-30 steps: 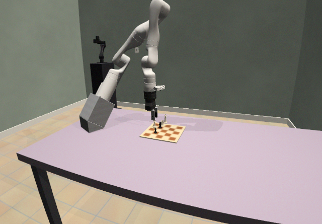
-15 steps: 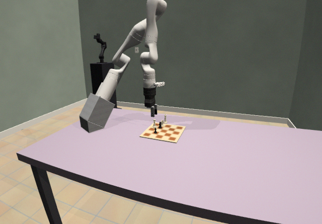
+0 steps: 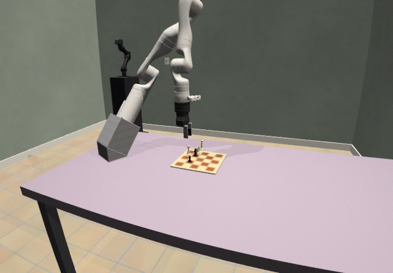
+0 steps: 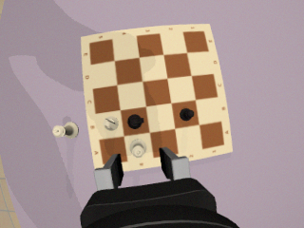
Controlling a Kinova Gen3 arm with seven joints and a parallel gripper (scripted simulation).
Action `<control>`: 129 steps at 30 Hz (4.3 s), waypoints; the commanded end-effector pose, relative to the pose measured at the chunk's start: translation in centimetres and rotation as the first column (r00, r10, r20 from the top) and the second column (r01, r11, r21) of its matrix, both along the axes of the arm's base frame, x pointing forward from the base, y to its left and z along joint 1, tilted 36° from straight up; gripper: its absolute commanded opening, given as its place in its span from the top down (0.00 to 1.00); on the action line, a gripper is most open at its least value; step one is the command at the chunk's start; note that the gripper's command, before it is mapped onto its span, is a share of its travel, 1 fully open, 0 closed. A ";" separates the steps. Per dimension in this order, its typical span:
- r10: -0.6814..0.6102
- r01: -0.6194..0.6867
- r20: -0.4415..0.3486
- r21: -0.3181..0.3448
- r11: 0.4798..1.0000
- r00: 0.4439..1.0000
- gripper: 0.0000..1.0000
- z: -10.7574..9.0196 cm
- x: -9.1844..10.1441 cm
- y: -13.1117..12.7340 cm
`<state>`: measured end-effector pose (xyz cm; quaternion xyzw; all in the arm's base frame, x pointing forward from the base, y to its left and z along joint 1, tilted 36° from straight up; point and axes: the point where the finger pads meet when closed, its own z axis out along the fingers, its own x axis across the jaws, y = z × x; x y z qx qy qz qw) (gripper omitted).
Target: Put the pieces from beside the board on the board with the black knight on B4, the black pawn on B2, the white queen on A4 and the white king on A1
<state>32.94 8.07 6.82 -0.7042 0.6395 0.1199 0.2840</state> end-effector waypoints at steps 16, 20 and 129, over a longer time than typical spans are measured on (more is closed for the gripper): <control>0.004 -0.004 0.003 -0.002 1.000 1.000 0.21 1.3 -0.1 -0.6; 0.004 -0.004 0.003 -0.002 1.000 1.000 0.21 1.3 -0.1 -0.6; 0.876 -0.560 0.245 -0.828 -0.034 -0.416 0.00 5.8 0.9 5.9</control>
